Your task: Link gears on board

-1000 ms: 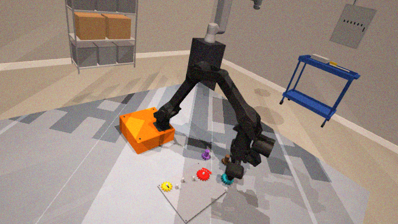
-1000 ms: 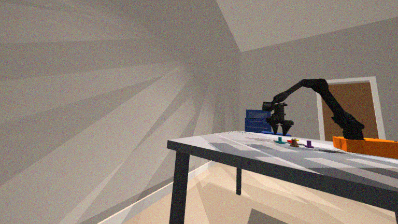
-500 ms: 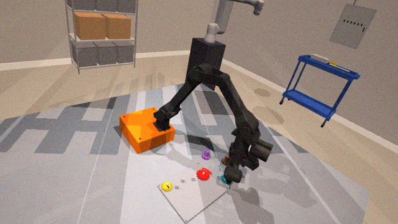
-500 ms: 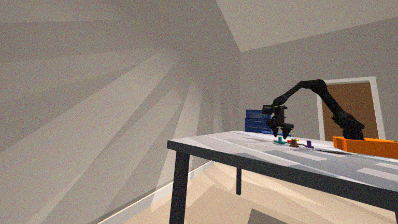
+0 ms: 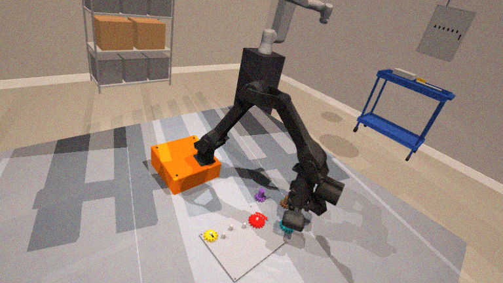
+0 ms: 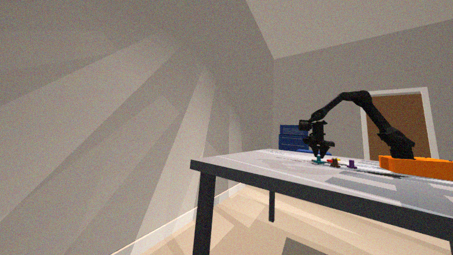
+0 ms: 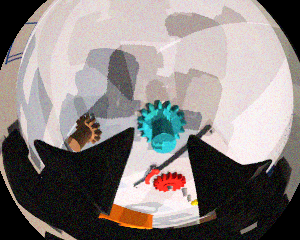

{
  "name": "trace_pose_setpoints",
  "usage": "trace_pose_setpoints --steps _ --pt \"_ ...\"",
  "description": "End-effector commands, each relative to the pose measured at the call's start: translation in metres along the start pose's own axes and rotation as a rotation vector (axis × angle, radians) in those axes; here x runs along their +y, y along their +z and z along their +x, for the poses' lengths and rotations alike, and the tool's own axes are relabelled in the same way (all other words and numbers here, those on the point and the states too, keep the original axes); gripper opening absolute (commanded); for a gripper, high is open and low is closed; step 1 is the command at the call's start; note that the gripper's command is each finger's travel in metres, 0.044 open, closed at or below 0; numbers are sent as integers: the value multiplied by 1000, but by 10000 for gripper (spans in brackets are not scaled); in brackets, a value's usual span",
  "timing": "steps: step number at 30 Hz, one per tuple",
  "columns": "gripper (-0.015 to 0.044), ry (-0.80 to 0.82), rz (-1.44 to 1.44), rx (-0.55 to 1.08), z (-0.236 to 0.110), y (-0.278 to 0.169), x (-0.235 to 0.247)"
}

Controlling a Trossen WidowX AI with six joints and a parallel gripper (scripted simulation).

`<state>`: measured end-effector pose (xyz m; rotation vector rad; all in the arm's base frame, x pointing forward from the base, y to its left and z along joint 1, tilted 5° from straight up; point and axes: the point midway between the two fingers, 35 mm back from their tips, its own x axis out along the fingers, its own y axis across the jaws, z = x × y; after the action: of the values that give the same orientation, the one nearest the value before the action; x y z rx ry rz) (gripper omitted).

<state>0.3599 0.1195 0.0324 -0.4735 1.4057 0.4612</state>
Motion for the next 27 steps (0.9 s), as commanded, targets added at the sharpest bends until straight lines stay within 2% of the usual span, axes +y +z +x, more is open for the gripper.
trace_pose_setpoints --steps 1,4,11,12,27 --pt "151 -4 -5 1 1 0 -1" --pt "72 -4 -5 1 1 0 -1" --pt "26 -4 -5 1 1 0 -1" --pt "0 -4 -5 1 1 0 -1" --pt "0 -3 -1 -4 -24 7 -1"
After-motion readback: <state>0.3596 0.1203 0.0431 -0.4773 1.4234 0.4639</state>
